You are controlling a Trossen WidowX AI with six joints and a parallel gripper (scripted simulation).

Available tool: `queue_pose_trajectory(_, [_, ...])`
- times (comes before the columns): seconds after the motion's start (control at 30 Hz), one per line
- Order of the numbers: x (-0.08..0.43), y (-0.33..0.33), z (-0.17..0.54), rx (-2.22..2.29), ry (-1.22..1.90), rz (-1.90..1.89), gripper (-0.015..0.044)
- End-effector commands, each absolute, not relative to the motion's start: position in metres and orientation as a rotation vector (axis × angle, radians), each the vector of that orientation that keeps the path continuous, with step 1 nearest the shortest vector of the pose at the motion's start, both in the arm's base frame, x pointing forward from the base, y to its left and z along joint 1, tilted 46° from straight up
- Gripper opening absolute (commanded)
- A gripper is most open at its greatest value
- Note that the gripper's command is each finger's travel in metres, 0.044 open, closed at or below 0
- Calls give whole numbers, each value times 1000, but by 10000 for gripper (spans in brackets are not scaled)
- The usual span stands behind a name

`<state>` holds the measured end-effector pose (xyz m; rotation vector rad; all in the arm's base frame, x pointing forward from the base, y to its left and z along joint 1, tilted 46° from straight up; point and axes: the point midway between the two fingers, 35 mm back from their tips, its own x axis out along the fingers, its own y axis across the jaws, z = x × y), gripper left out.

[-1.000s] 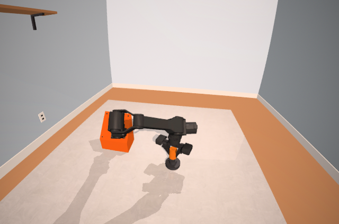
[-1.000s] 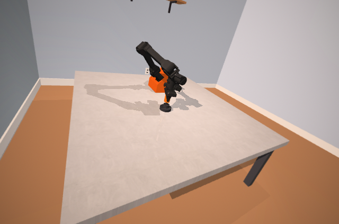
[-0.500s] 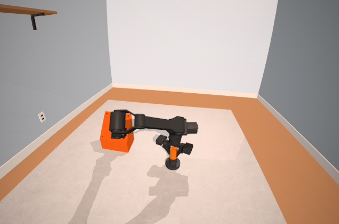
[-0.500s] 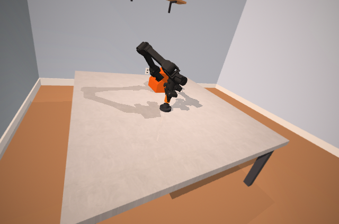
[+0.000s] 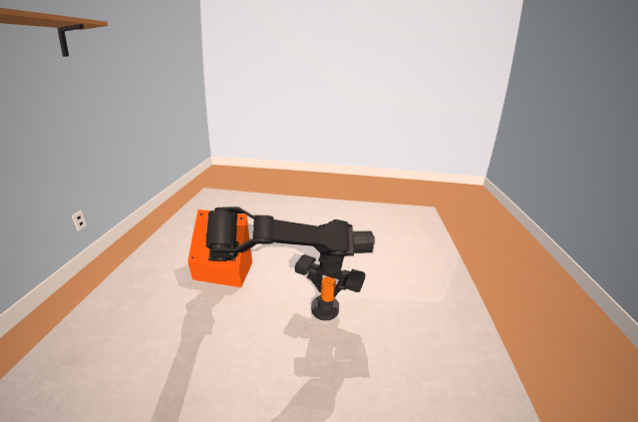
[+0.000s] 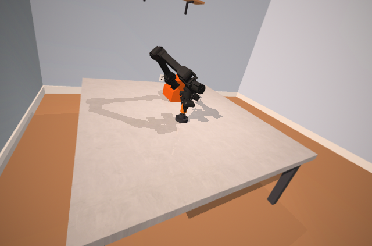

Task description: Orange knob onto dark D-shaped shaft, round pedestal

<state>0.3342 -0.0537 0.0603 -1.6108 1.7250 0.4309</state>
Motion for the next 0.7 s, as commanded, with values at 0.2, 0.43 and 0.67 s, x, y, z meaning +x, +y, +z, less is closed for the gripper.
queue_pose_trajectory(0.2, [335,-53,61,-1616,1716,432,0])
queue_pose_trajectory(0.43, [334,-53,59,-1616,1716,432,0])
queue_pose_trajectory(0.67, [330,-52,58,-1616,1716,432,0])
